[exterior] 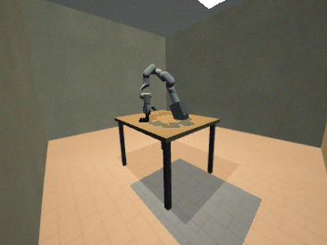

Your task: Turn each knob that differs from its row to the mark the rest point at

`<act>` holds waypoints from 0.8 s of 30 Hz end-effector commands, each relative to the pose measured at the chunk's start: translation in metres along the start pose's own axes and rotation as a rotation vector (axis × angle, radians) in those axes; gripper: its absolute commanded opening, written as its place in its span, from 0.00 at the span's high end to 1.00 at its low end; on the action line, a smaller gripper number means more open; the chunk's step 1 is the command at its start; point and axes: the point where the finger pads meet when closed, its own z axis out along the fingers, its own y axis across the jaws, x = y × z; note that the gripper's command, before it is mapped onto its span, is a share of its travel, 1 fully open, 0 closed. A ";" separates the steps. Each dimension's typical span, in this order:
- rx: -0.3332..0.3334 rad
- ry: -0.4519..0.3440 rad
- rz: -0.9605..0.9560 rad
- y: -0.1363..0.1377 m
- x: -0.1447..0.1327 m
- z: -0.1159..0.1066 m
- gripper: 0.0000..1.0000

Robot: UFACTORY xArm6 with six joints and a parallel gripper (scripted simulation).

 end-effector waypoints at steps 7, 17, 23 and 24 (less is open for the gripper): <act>-0.009 0.009 -0.261 -0.001 -0.001 -0.001 0.92; -0.010 0.009 -0.450 -0.001 -0.001 -0.001 0.92; -0.010 0.008 -0.570 -0.001 -0.001 -0.001 0.92; -0.010 0.008 -0.588 -0.001 -0.001 -0.001 0.92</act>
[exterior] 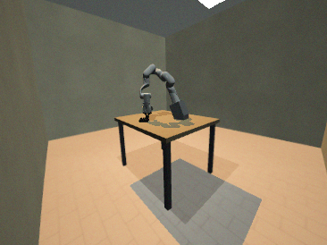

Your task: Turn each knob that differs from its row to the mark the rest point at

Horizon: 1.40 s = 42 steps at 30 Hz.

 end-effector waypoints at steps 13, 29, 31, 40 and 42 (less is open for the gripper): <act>-0.008 0.003 -0.219 -0.001 -0.001 -0.001 0.92; -0.009 0.003 -0.291 -0.001 -0.001 -0.001 0.92; -0.009 0.003 -0.293 -0.001 -0.001 -0.001 0.92; -0.009 0.003 -0.294 -0.001 -0.001 -0.001 0.92; -0.009 0.003 -0.294 -0.001 -0.001 -0.001 0.92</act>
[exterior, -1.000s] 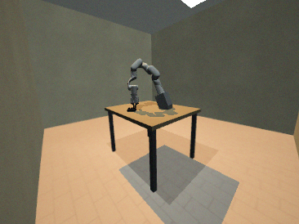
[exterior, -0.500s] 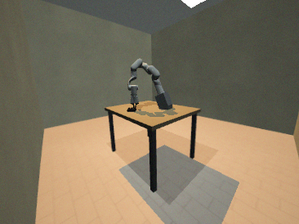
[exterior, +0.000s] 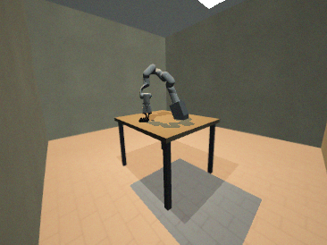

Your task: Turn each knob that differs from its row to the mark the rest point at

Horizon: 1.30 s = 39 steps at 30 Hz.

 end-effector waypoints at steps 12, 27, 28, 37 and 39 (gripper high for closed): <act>0.002 -0.001 0.000 -0.001 0.000 -0.001 0.81; 0.002 -0.001 0.000 -0.001 0.000 -0.001 0.81; 0.002 -0.001 0.000 -0.001 0.000 -0.001 0.81; 0.002 -0.001 0.000 -0.001 0.000 -0.014 0.81; 0.002 -0.001 0.000 -0.001 0.000 -0.019 0.81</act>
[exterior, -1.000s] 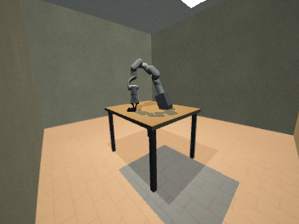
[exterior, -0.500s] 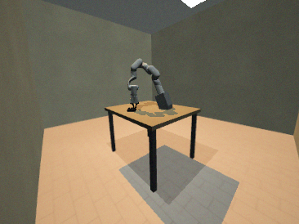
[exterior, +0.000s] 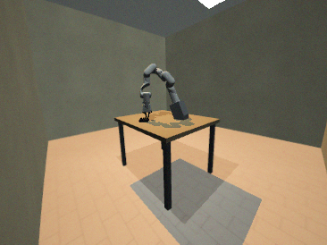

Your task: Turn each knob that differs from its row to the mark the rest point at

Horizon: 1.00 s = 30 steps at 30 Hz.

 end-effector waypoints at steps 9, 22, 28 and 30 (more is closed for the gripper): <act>0.002 -0.001 0.000 -0.001 -0.001 -0.026 0.81; 0.002 -0.001 0.000 -0.001 -0.001 -0.026 0.81; 0.002 -0.001 0.021 -0.001 -0.001 -0.027 0.81; 0.002 -0.001 0.039 -0.001 0.000 -0.027 0.81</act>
